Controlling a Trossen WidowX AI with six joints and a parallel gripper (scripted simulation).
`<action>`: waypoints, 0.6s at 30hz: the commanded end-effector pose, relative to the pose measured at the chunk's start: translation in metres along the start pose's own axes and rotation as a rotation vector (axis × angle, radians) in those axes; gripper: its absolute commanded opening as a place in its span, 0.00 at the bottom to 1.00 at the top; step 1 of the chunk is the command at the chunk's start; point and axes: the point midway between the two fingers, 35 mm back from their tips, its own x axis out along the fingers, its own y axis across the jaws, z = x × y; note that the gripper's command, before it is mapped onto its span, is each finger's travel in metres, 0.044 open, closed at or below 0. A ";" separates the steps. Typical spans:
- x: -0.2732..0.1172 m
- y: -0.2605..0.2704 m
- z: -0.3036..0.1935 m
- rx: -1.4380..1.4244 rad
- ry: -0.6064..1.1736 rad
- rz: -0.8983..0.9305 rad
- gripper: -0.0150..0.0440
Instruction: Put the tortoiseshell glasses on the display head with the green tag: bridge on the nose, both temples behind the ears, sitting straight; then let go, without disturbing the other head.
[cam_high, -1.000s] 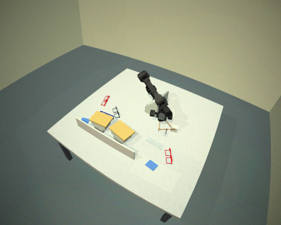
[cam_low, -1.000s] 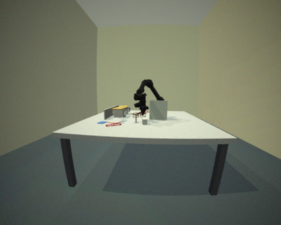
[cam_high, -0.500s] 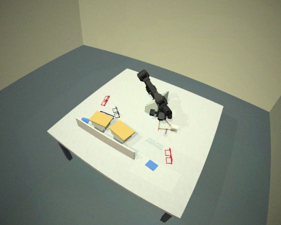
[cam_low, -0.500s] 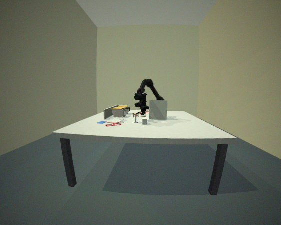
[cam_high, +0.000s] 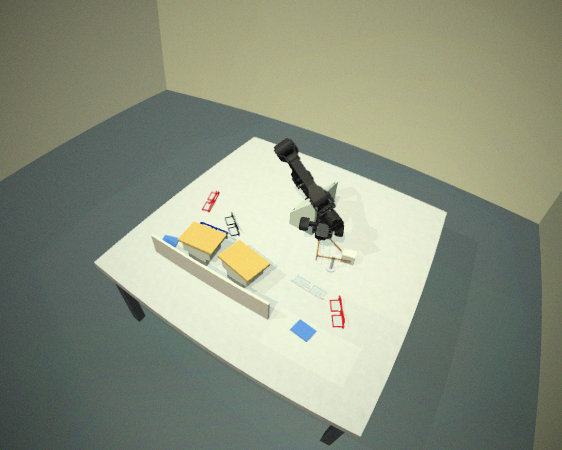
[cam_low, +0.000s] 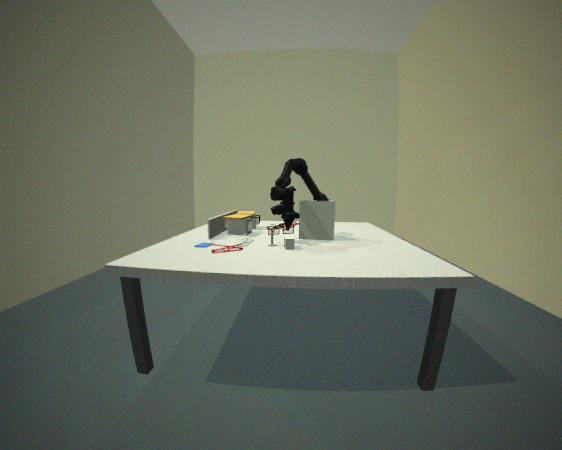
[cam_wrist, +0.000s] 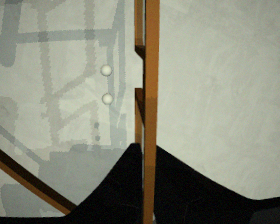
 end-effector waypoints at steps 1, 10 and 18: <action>-0.002 0.000 0.000 0.009 -0.005 0.008 0.25; -0.002 -0.001 0.000 0.009 -0.005 0.008 0.25; -0.002 -0.001 0.003 0.009 -0.005 0.008 0.25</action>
